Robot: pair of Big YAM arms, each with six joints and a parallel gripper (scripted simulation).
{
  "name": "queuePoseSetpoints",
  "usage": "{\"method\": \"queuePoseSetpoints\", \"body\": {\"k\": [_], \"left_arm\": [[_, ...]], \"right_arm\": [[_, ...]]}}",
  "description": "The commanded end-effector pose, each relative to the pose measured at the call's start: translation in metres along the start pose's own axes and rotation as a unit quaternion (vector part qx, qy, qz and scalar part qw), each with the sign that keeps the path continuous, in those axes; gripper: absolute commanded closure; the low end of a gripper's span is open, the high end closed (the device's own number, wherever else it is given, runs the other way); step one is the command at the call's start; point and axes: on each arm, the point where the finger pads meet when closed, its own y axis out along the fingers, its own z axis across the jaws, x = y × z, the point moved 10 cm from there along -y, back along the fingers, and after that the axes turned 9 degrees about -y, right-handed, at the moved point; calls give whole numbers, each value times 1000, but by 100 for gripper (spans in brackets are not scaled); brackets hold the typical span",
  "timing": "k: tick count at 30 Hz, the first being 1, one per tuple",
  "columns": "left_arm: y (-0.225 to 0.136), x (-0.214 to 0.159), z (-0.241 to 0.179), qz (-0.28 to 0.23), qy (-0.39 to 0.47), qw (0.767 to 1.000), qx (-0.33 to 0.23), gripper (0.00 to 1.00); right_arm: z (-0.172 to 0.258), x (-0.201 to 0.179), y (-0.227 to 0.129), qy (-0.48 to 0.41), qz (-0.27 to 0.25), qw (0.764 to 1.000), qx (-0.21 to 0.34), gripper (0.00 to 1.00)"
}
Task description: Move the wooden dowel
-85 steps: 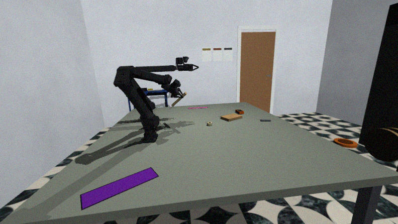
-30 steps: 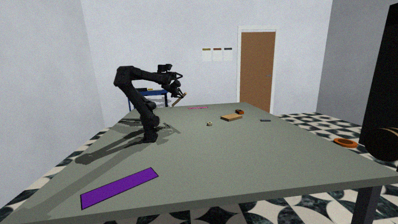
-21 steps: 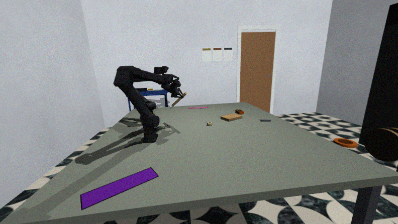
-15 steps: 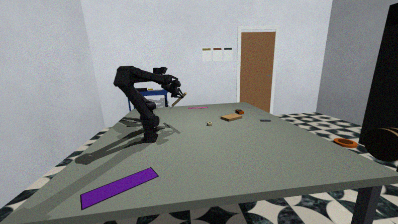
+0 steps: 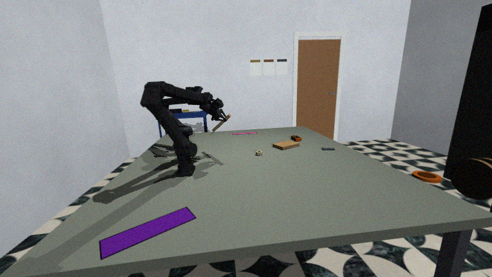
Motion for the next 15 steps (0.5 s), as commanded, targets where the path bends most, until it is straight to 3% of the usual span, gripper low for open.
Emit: {"method": "queuePoseSetpoints", "body": {"k": [1, 15], "left_arm": [[-11, 1, -2, -4, 7, 1000, -12, 62], [-51, -46, 2, -2, 38, 999, -23, 62]], "right_arm": [[5, 5, 3, -5, 0, 1000, -6, 100], [5, 5, 3, -5, 0, 1000, -6, 100]]}}
